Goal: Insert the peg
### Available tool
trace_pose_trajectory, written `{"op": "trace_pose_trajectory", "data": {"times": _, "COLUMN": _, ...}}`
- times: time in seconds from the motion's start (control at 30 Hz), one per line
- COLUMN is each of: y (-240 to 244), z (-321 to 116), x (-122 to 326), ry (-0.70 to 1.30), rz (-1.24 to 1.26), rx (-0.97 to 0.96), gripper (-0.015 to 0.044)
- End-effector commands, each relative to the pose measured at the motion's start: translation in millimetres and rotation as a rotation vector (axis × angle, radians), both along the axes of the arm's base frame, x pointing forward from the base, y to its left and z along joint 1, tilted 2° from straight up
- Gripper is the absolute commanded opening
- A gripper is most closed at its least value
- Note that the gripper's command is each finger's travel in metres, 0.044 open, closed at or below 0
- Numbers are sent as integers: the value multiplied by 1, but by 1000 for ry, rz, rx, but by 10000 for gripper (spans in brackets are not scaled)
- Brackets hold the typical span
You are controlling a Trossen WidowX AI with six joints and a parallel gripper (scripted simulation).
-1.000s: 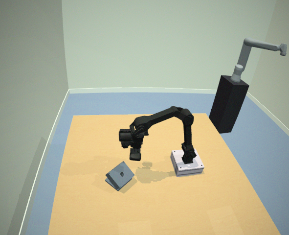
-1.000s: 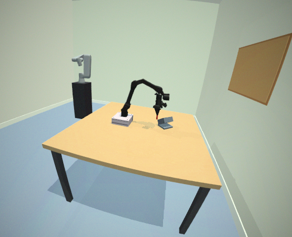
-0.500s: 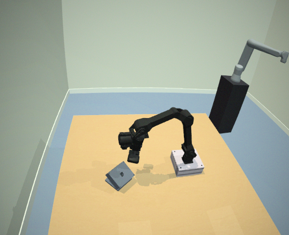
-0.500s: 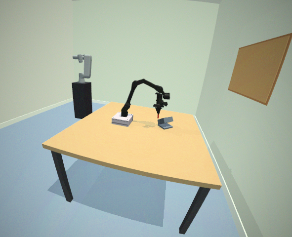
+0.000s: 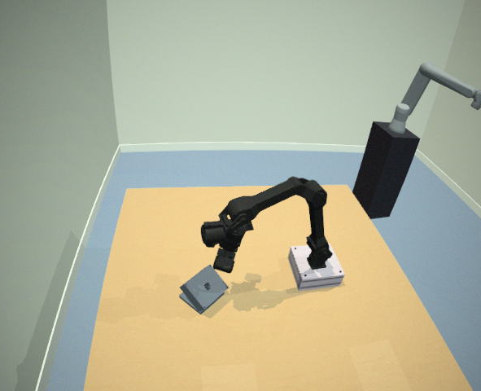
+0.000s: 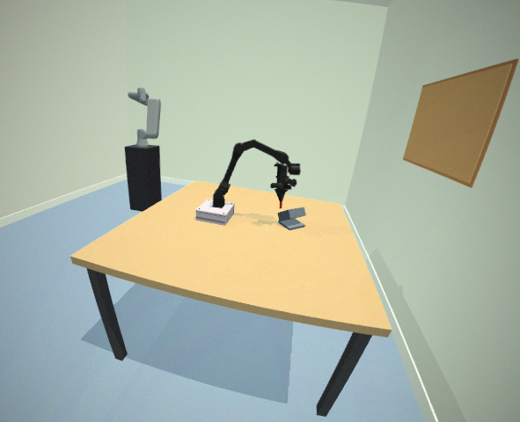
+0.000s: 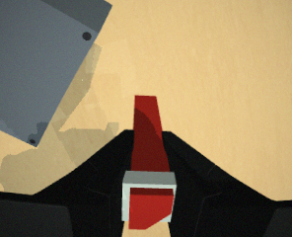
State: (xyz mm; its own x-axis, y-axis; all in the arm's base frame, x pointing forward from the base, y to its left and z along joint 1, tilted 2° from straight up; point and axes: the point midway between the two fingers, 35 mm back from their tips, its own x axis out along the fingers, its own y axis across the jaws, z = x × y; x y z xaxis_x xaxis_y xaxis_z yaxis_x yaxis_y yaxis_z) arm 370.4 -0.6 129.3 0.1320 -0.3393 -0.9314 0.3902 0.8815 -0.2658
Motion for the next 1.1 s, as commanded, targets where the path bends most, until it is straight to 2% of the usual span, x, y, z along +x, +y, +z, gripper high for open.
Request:
{"op": "trace_pose_trajectory", "data": {"times": 0.0, "y": 7, "z": 2, "x": 3, "ry": -22, "rz": -25, "rx": -10, "gripper": 0}}
{"op": "trace_pose_trajectory", "data": {"times": 1.07, "y": 53, "z": 13, "x": 13, "ry": -172, "rz": -182, "rx": -27, "gripper": 0}}
